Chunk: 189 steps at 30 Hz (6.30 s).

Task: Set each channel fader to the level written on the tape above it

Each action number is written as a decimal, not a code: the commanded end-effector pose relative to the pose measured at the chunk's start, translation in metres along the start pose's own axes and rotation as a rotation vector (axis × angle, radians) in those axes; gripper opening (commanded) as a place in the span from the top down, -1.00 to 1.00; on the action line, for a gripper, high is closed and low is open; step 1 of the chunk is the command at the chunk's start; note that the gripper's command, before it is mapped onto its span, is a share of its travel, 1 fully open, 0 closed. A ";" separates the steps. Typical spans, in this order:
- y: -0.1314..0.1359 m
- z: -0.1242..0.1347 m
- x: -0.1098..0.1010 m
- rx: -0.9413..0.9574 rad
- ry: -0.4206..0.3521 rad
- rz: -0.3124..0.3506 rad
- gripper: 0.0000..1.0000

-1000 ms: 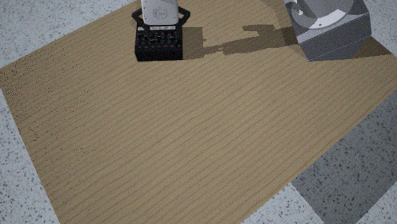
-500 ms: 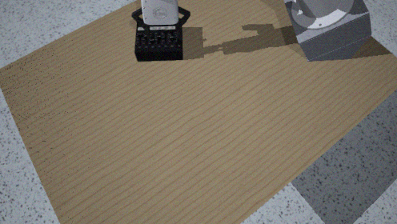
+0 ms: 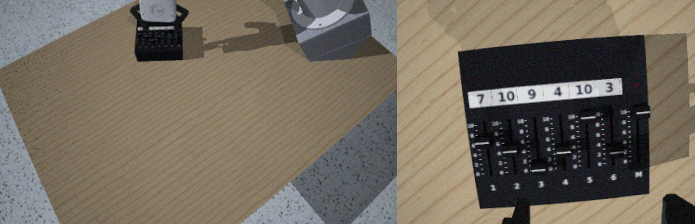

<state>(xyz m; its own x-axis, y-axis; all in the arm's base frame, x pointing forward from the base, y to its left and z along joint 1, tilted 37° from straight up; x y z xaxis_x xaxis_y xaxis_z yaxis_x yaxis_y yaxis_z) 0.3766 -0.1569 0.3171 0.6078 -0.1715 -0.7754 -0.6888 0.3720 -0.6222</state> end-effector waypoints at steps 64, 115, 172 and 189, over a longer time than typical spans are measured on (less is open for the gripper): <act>0.016 0.053 0.009 -0.088 -0.035 0.010 -1.00; -0.007 0.006 -0.028 0.307 0.051 -0.001 -1.00; -0.062 -0.005 0.011 -0.090 0.122 0.035 -1.00; -0.062 -0.004 0.011 -0.092 0.122 0.035 1.00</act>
<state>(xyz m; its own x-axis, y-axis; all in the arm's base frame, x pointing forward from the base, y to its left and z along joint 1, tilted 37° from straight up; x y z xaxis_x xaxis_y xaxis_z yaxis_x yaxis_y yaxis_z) 0.4242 -0.1875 0.3466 0.5343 -0.2451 -0.8090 -0.7521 0.2991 -0.5873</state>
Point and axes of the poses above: the point where the finger pads meet when closed, its own x axis out along the fingers, its own y axis across the jaws, z = x × y, the point moved 5 cm from there along -x, back along the fingers, and after that the axes turned 7 degrees about -x, right-handed, at the moved point
